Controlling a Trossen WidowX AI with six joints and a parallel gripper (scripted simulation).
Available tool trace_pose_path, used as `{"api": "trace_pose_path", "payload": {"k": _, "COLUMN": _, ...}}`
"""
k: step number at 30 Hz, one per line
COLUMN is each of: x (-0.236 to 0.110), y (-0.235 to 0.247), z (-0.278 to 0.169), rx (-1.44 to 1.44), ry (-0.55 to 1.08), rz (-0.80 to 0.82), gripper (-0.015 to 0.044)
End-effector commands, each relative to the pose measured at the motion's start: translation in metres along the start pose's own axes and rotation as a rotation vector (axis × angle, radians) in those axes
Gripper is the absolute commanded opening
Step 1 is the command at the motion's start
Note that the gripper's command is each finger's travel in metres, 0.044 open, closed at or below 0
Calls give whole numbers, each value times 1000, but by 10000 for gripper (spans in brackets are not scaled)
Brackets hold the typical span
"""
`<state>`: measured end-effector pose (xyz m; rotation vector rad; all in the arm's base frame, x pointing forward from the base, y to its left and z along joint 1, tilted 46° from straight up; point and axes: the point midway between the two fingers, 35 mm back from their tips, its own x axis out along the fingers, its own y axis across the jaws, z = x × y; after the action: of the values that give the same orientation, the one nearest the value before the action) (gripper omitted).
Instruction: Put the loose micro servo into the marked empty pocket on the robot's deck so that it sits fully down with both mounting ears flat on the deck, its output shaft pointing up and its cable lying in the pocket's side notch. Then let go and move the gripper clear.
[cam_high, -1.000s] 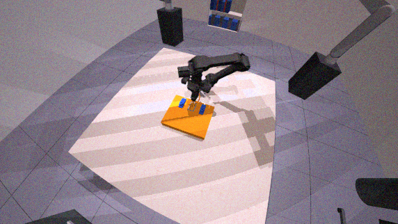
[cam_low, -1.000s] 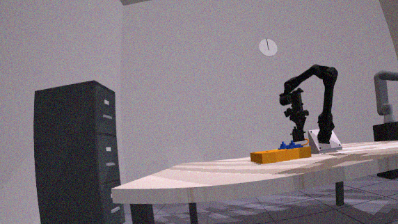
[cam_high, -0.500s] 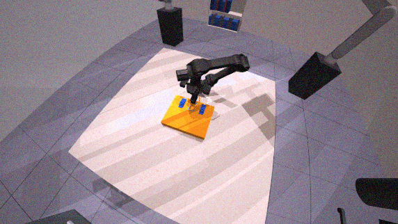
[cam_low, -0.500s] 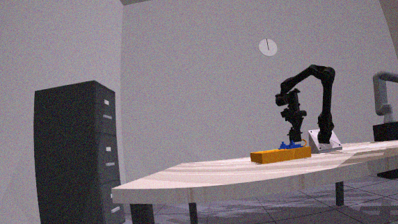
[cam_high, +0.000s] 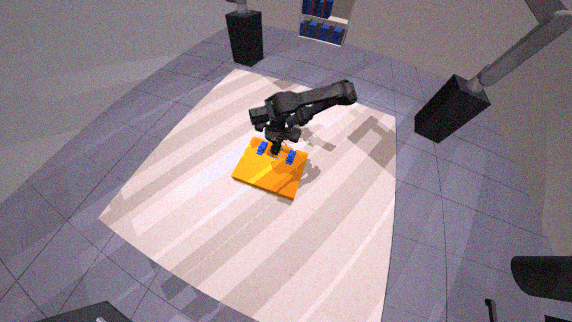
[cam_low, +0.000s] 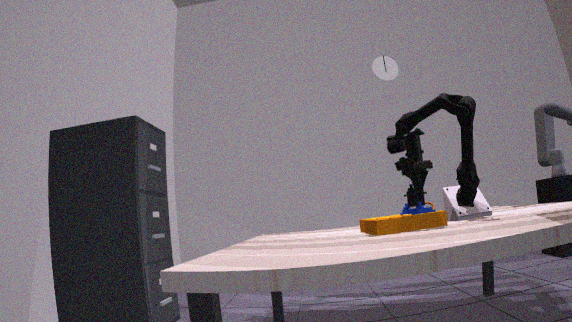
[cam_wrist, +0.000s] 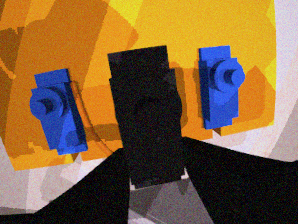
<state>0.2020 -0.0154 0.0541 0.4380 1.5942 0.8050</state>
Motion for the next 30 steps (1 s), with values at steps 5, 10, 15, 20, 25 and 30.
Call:
{"api": "trace_pose_path", "payload": {"k": 5, "x": 12, "y": 0, "z": 1, "rx": 4, "ry": -2, "rz": 4, "gripper": 0}}
{"api": "trace_pose_path", "payload": {"k": 10, "x": 16, "y": 0, "z": 1, "rx": 4, "ry": -2, "rz": 4, "gripper": 0}}
{"api": "trace_pose_path", "payload": {"k": 15, "x": 16, "y": 0, "z": 1, "rx": 4, "ry": -2, "rz": 4, "gripper": 0}}
{"api": "trace_pose_path", "payload": {"k": 20, "x": 16, "y": 0, "z": 1, "rx": 4, "ry": -2, "rz": 4, "gripper": 0}}
{"api": "trace_pose_path", "payload": {"k": 25, "x": 20, "y": 0, "z": 1, "rx": 4, "ry": -2, "rz": 4, "gripper": 0}}
{"api": "trace_pose_path", "payload": {"k": 30, "x": 25, "y": 1, "z": 1, "rx": 4, "ry": -2, "rz": 4, "gripper": 0}}
